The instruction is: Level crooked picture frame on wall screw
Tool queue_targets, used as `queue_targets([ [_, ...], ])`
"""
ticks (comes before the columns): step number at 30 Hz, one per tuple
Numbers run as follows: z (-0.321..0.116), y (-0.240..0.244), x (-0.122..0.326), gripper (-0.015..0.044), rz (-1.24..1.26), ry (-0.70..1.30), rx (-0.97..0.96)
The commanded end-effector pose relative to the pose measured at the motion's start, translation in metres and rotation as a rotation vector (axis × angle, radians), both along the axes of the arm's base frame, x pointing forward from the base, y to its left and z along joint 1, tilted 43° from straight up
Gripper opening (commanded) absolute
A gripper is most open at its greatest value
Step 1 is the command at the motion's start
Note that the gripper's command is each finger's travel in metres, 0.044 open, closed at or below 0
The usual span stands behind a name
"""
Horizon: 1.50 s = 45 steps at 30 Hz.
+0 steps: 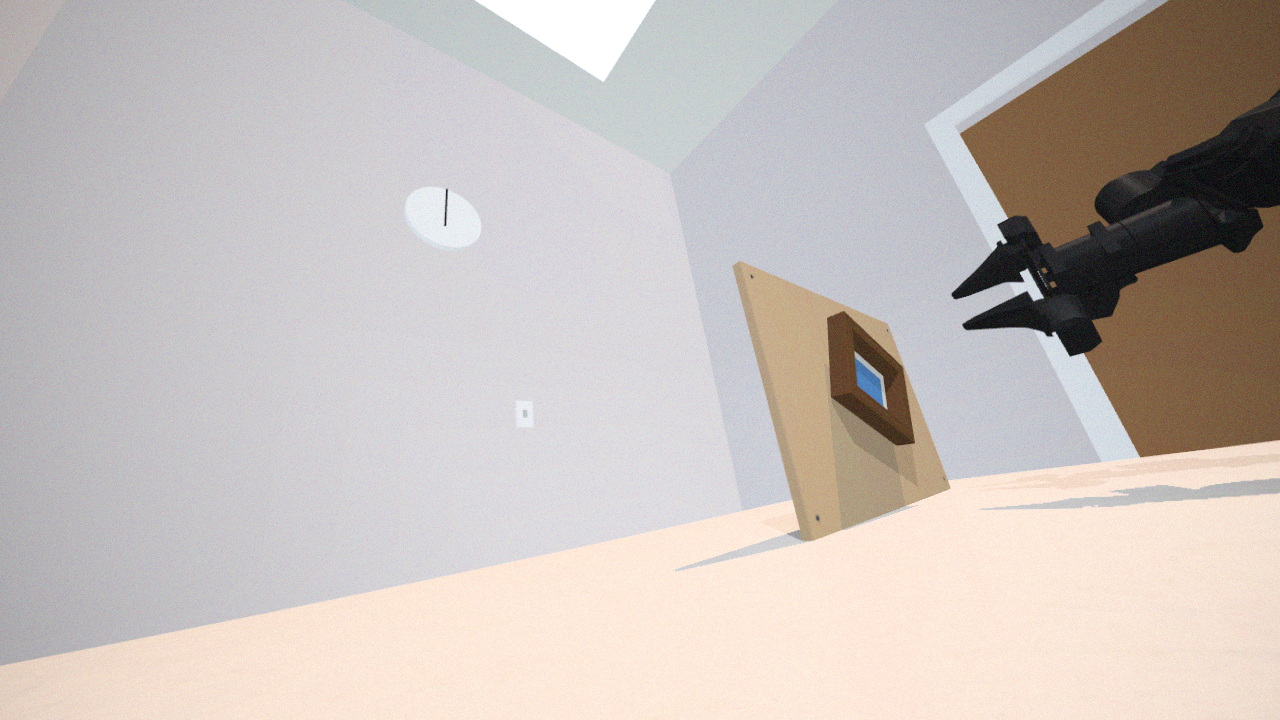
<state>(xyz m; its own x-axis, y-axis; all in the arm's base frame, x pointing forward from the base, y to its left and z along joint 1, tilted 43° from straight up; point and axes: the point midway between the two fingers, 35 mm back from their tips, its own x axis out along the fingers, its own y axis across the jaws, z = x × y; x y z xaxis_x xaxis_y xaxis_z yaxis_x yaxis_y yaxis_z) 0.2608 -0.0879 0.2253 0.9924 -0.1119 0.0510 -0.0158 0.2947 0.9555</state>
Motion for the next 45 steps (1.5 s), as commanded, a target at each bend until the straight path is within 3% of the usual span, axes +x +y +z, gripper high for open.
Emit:
queue_targets([
  [1,0.010,0.006,-0.021,0.0260,0.004,-0.006,0.010],
  [10,0.014,0.029,-0.067,0.0260,0.008,-0.004,0.032],
  [45,0.014,0.030,-0.068,0.0260,0.008,-0.004,0.033],
])
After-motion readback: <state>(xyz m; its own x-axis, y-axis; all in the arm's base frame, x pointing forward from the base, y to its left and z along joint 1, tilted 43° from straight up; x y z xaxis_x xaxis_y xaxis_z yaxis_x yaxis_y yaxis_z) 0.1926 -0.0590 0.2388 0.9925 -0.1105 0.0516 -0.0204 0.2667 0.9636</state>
